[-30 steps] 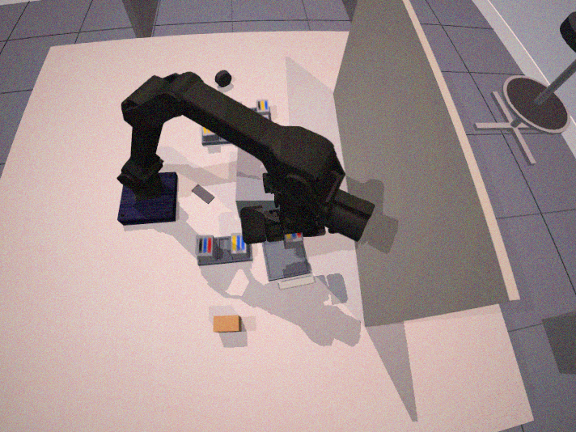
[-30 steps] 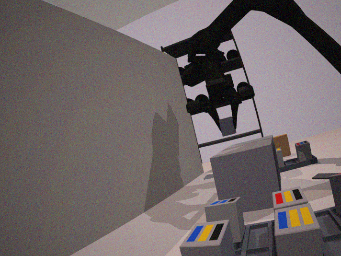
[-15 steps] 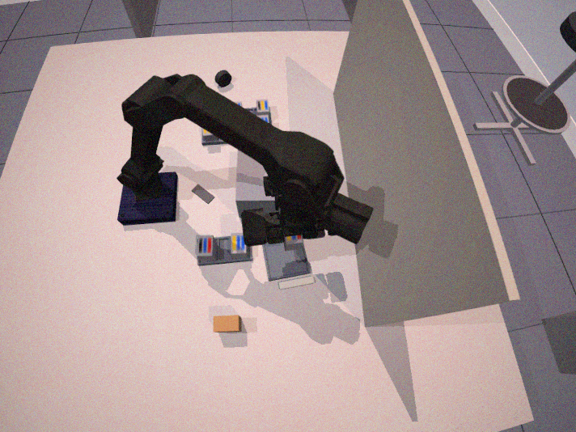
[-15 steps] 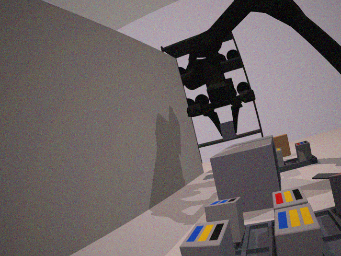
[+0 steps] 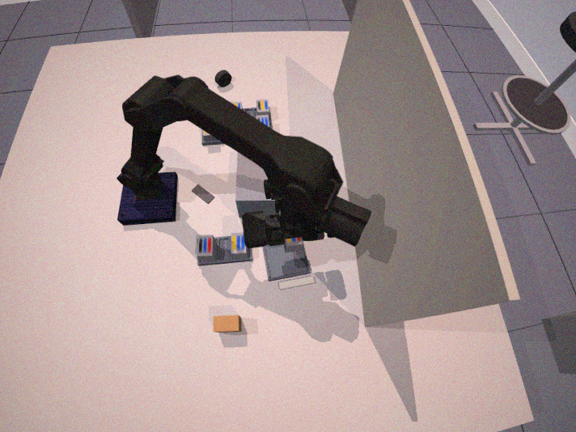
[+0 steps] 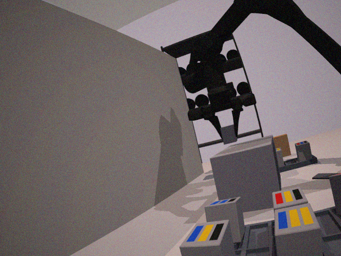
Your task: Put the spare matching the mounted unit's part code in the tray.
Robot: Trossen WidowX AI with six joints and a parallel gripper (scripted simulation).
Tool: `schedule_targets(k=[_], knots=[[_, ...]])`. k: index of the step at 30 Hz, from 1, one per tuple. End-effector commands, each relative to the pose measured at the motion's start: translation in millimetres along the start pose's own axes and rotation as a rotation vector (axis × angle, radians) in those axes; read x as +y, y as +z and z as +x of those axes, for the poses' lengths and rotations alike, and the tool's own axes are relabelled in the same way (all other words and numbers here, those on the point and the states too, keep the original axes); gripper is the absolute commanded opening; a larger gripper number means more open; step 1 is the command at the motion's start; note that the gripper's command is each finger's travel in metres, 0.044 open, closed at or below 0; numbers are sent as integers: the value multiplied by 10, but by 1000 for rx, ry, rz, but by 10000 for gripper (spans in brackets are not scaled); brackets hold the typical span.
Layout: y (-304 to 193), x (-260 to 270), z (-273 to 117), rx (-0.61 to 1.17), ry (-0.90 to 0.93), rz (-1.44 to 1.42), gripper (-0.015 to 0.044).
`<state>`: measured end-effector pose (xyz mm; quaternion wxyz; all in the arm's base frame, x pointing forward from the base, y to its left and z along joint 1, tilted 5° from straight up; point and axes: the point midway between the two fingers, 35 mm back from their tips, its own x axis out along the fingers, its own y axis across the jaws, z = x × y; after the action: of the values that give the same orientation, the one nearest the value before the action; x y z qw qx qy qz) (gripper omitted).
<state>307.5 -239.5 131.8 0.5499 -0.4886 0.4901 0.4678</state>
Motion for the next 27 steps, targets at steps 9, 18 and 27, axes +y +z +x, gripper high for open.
schedule_targets(k=[9,18,27], knots=[[9,6,98,-5,3,4,0],[9,6,161,-5,3,4,0],[10,8,224,-5,3,4,0]])
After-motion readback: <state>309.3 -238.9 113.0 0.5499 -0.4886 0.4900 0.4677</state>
